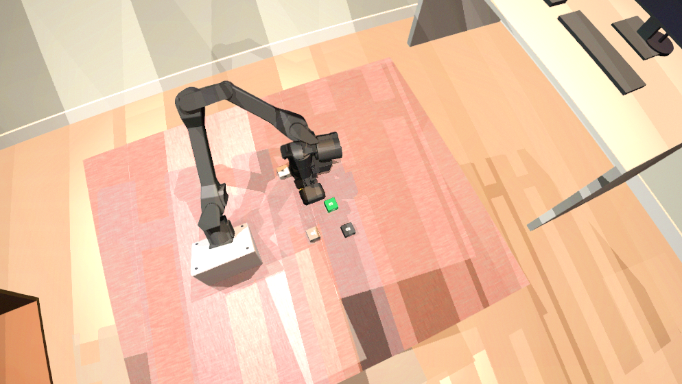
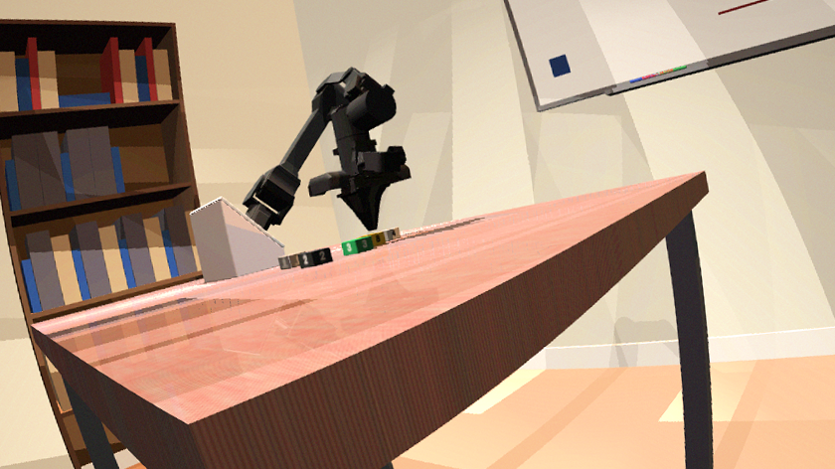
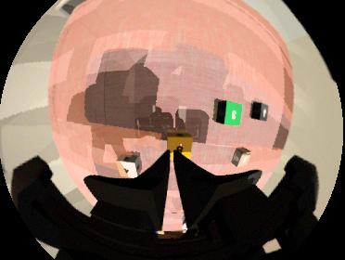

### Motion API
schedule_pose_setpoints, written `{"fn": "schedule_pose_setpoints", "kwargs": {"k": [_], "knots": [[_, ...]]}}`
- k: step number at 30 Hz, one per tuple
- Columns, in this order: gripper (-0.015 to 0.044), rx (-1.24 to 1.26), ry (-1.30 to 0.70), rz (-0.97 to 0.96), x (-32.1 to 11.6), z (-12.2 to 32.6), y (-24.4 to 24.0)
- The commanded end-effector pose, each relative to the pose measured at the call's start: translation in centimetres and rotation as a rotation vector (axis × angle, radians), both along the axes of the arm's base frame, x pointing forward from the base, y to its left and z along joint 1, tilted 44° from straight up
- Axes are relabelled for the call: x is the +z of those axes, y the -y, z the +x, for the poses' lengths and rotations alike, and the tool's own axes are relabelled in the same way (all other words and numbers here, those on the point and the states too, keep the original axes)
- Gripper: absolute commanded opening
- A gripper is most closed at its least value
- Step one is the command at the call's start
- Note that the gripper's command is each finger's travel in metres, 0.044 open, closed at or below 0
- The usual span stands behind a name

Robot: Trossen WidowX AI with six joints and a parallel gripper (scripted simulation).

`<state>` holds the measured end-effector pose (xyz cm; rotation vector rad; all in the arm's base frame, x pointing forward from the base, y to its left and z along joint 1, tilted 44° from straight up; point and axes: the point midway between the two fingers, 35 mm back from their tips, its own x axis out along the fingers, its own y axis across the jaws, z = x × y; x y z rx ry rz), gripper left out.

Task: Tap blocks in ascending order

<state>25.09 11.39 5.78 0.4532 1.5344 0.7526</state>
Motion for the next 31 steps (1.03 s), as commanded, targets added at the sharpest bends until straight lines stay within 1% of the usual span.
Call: {"fn": "schedule_pose_setpoints", "kwargs": {"k": [1, 8, 12, 15, 17, 21, 24, 25, 29, 30, 31], "knots": [[0.0020, -0.003, -0.005, 0.006, -0.4, -0.2, -0.5], [0.0020, -0.003, -0.005, 0.007, -0.7, -0.2, -0.8], [0.0020, -0.003, -0.005, 0.005, 1.3, 0.1, 1.2], [0.0020, -0.003, -0.005, 0.005, 1.4, 0.1, 1.3], [0.0072, -0.003, -0.005, 0.005, 2.7, 0.2, 1.1], [0.0178, -0.004, -0.006, 0.006, 10.4, -0.9, -0.1], [0.0256, -0.003, -0.007, 0.007, 14.5, -2.6, -0.6], [0.0282, -0.003, -0.007, 0.007, 15.1, -2.9, -0.7], [0.0387, -0.003, -0.007, 0.007, 15.2, -2.9, -0.7], [0.0400, -0.003, -0.007, 0.007, 15.2, -2.9, -0.7], [0.0400, -0.003, -0.007, 0.007, 15.2, -2.9, -0.7]]}}
